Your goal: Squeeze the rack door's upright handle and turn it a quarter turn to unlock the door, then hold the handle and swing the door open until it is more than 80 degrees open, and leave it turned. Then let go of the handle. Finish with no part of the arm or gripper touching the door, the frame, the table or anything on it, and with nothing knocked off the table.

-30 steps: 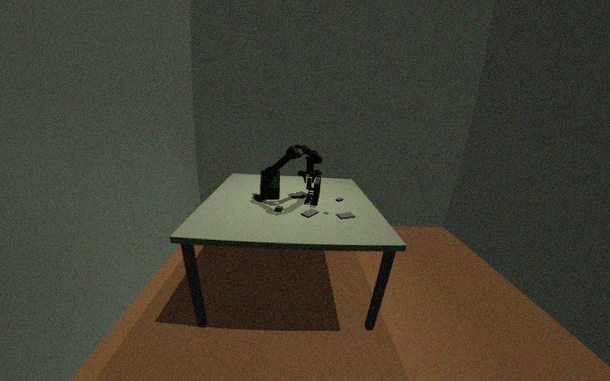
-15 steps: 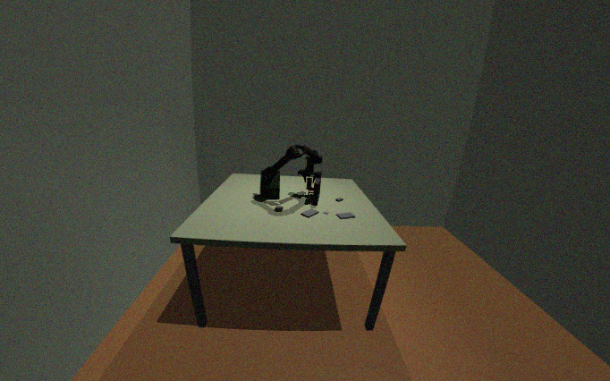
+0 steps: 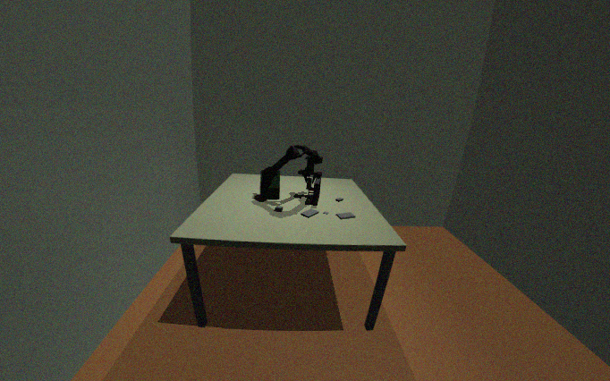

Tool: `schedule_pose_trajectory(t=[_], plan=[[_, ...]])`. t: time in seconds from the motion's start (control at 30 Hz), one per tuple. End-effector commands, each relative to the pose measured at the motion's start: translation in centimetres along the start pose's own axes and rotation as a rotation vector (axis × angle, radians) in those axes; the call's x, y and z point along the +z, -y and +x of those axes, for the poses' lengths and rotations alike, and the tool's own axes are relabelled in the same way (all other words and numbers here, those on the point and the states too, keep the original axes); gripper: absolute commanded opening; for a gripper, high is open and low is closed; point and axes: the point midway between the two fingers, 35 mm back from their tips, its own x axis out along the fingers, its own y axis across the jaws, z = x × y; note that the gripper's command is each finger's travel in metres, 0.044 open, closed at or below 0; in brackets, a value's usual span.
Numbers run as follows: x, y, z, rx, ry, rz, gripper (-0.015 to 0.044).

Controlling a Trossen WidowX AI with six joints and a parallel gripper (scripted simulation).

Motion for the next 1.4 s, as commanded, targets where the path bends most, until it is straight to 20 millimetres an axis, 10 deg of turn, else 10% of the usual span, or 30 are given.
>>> schedule_pose_trajectory(t=[0.0, 1.37], plan=[[0.11, -0.07, 0.17, -0.003, 0.003, 0.008, 0.0221], [0.5, 0.61, 0.16, -0.004, 0.002, -0.158, 0.0022]])
